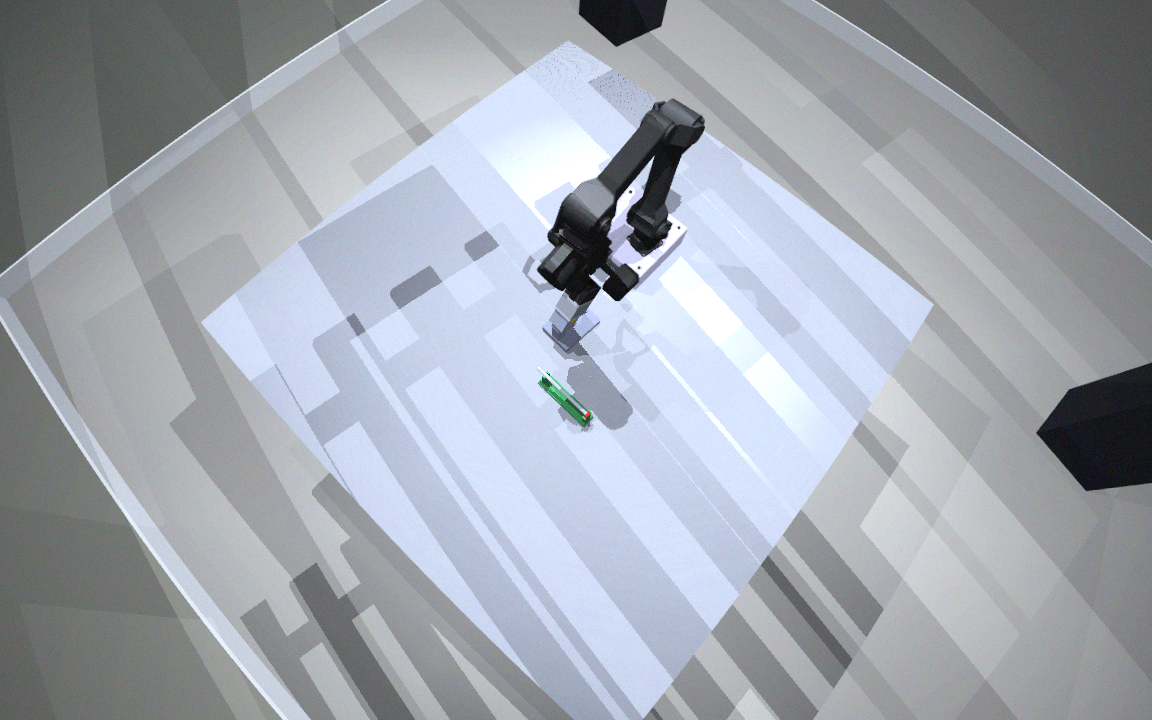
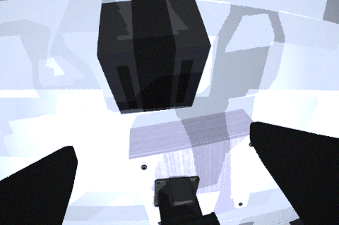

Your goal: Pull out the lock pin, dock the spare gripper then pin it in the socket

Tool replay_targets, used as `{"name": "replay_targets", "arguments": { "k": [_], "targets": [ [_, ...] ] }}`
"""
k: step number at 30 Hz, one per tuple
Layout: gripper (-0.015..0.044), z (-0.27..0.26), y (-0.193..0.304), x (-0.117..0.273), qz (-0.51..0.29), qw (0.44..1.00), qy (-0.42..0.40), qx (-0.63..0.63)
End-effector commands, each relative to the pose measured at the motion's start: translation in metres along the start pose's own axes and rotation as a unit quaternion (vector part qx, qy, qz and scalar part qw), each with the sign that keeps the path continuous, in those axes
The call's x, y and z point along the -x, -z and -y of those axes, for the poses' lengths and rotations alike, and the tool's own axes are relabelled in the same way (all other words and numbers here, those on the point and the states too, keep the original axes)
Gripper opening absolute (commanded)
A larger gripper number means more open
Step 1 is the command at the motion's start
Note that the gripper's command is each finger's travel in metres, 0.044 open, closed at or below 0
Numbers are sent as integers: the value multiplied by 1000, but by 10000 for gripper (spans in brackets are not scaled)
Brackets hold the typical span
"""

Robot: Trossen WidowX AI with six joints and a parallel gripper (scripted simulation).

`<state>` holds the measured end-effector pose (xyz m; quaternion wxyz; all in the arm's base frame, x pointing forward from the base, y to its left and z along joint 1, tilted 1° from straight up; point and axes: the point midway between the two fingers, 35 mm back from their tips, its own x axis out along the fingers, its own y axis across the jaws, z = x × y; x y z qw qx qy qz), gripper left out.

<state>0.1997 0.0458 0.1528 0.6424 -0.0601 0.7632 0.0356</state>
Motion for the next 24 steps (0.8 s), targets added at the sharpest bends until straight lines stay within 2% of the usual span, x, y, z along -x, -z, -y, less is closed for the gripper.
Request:
{"name": "replay_targets", "arguments": {
  "k": [1, 24],
  "targets": [
    [440, 0, 6, 7, 1, 1000, 0, 0],
    [440, 1, 17, 46, 89, 996, -9, 0]
  ]
}}
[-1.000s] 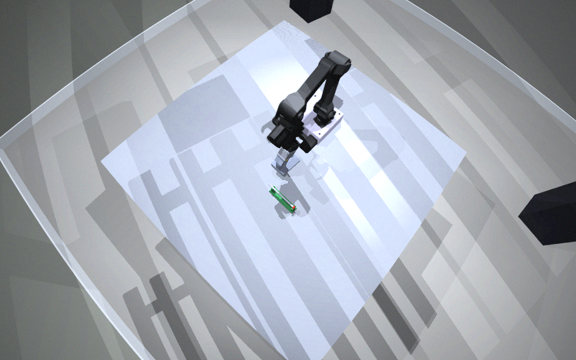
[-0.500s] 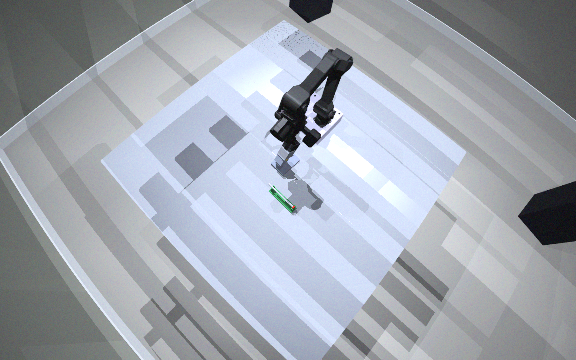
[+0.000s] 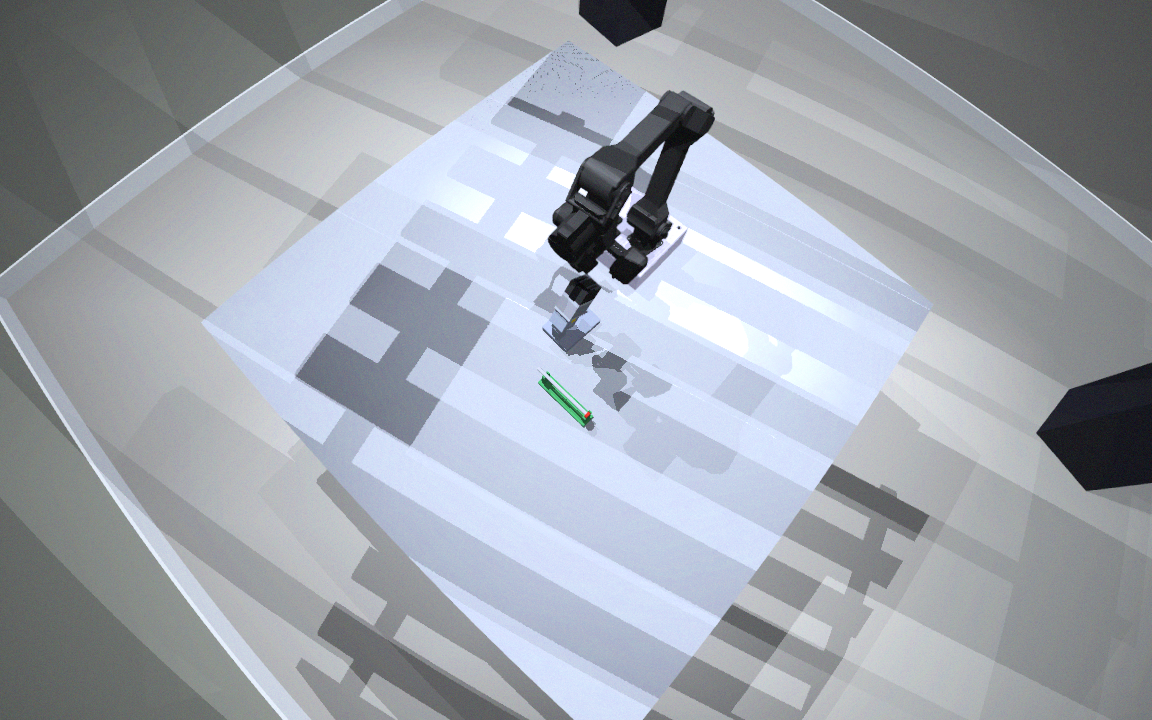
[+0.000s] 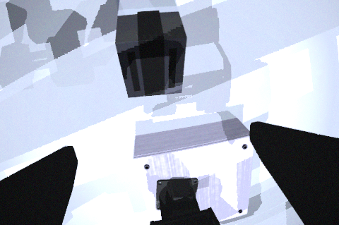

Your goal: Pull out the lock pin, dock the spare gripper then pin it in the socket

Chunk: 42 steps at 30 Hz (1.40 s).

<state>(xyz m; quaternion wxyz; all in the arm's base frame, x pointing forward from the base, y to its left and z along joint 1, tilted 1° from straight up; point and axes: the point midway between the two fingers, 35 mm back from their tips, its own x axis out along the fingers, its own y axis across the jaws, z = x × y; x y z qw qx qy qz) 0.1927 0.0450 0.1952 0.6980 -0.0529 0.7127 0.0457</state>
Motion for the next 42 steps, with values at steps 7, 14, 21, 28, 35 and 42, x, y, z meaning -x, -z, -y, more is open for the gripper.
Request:
{"name": "replay_targets", "arguments": {
  "k": [7, 14, 21, 28, 35, 42],
  "targets": [
    [440, 0, 1, 11, 27, 1000, -3, 0],
    [361, -13, -1, 12, 27, 1000, -3, 0],
    [180, -82, 2, 14, 28, 1000, -6, 0],
    [180, -99, -12, 12, 28, 998, 6, 61],
    [180, -105, -95, -15, 5, 935, 65, 350],
    [180, -106, -164, -49, -40, 786, 107, 608]
  ]
}}
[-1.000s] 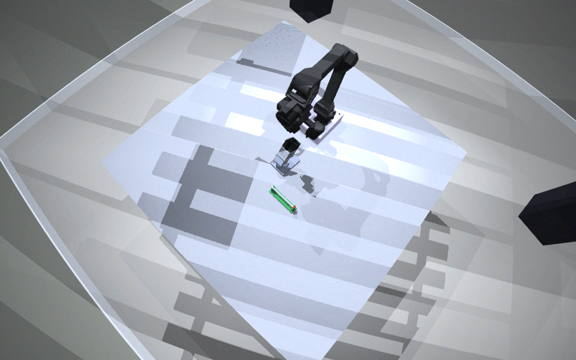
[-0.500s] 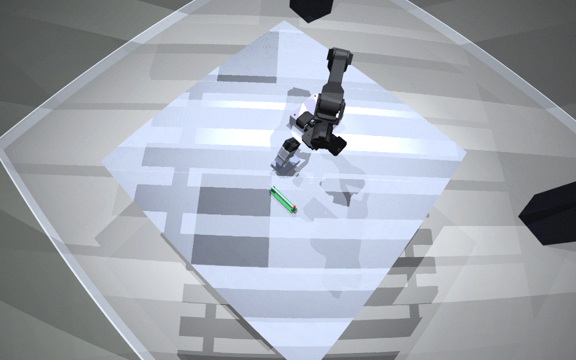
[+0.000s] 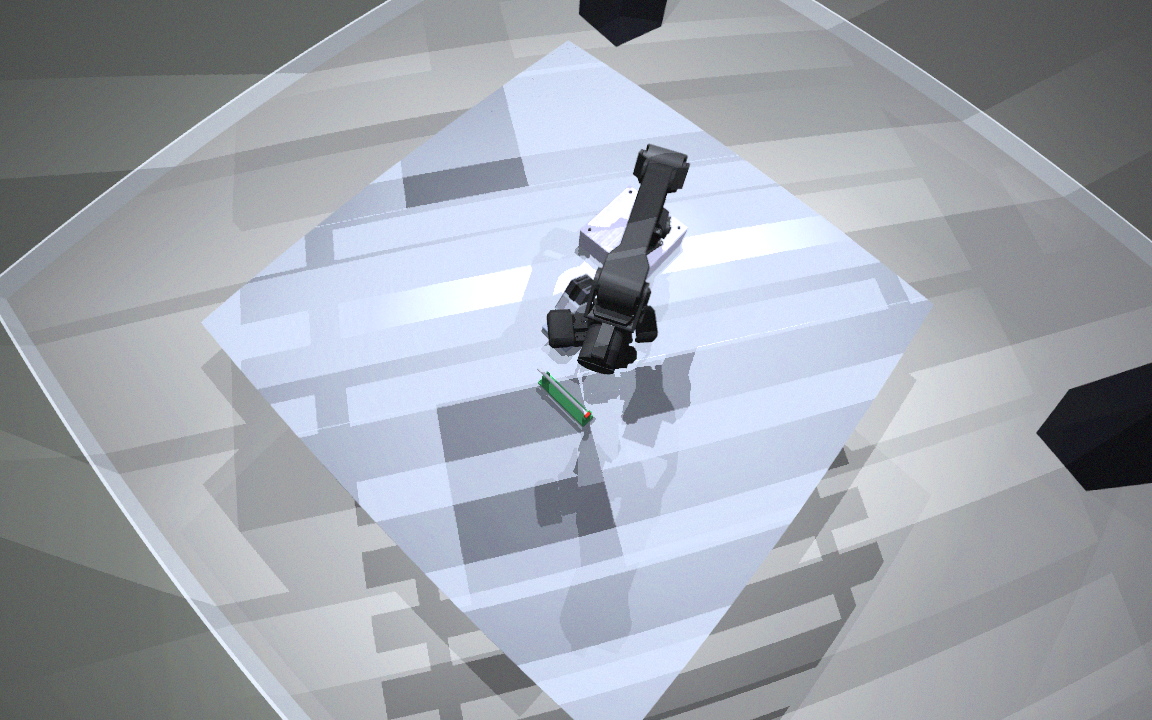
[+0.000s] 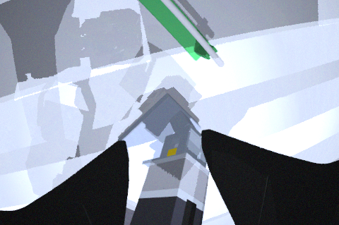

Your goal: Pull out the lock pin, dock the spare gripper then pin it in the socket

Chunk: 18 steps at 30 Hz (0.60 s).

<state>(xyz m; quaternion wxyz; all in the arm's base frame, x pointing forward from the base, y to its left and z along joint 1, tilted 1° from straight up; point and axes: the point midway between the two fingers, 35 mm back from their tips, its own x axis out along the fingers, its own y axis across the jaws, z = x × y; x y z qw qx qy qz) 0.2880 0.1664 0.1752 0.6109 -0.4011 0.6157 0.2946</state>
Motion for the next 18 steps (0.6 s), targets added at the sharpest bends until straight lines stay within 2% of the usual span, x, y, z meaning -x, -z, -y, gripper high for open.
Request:
{"name": "replay_targets", "arguments": {
  "k": [1, 5, 18],
  "targets": [
    [180, 42, -39, -40, -43, 969, 19, 242],
    [180, 55, -52, -56, -59, 941, 21, 332],
    [180, 53, -57, -62, -59, 940, 21, 336]
  ]
}}
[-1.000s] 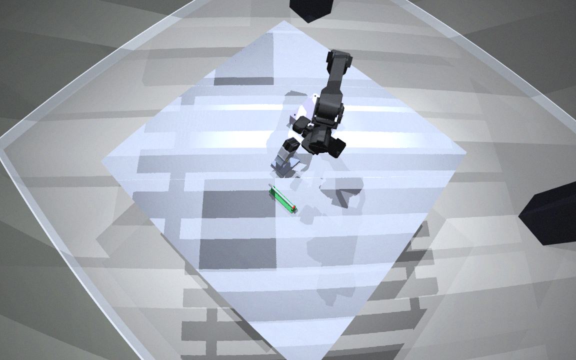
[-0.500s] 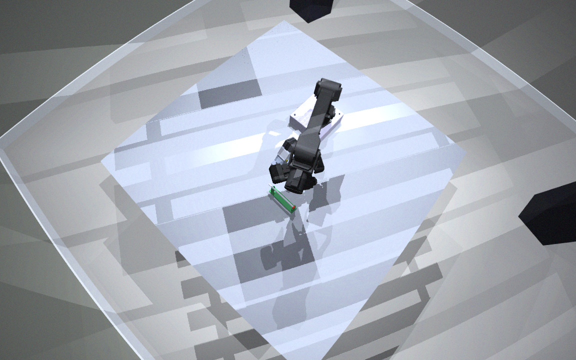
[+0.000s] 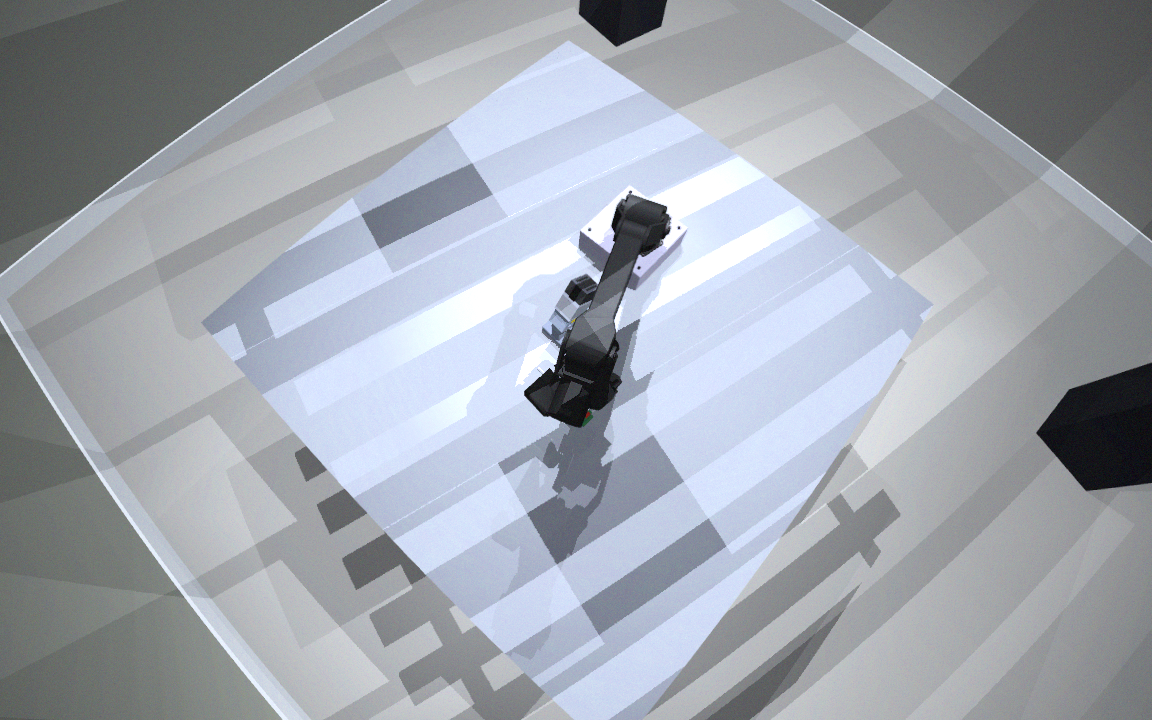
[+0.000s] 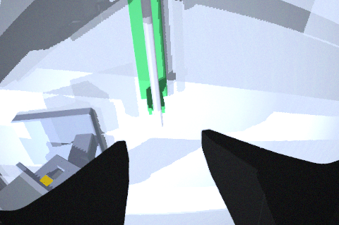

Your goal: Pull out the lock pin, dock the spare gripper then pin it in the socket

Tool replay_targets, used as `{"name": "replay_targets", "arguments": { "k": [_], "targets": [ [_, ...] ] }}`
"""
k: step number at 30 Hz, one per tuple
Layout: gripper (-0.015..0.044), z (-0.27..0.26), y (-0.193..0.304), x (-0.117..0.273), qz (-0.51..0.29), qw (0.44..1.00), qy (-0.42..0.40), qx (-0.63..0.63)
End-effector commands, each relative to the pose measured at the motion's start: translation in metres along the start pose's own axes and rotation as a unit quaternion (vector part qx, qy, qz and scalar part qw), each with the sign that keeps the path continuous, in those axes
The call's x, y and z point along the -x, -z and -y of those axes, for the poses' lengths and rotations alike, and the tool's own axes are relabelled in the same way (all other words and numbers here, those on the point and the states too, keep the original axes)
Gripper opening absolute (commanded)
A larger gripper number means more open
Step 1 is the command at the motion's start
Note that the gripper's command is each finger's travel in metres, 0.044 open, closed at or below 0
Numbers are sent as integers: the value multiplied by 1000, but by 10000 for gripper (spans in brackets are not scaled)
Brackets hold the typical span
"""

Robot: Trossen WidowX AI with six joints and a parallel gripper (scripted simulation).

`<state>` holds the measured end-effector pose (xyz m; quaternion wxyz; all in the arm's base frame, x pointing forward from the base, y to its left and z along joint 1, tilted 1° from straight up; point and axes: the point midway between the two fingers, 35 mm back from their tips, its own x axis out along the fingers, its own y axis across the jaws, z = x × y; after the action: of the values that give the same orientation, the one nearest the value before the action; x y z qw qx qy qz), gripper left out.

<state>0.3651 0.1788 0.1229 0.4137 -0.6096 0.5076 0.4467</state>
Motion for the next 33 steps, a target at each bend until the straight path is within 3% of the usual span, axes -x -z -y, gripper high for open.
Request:
{"name": "replay_targets", "arguments": {
  "k": [1, 12, 33],
  "targets": [
    [180, 2, -3, -10, -3, 1000, -1, 5],
    [180, 1, -20, -70, -3, 1000, -1, 5],
    [180, 2, -29, -100, -3, 1000, -1, 5]
  ]
}}
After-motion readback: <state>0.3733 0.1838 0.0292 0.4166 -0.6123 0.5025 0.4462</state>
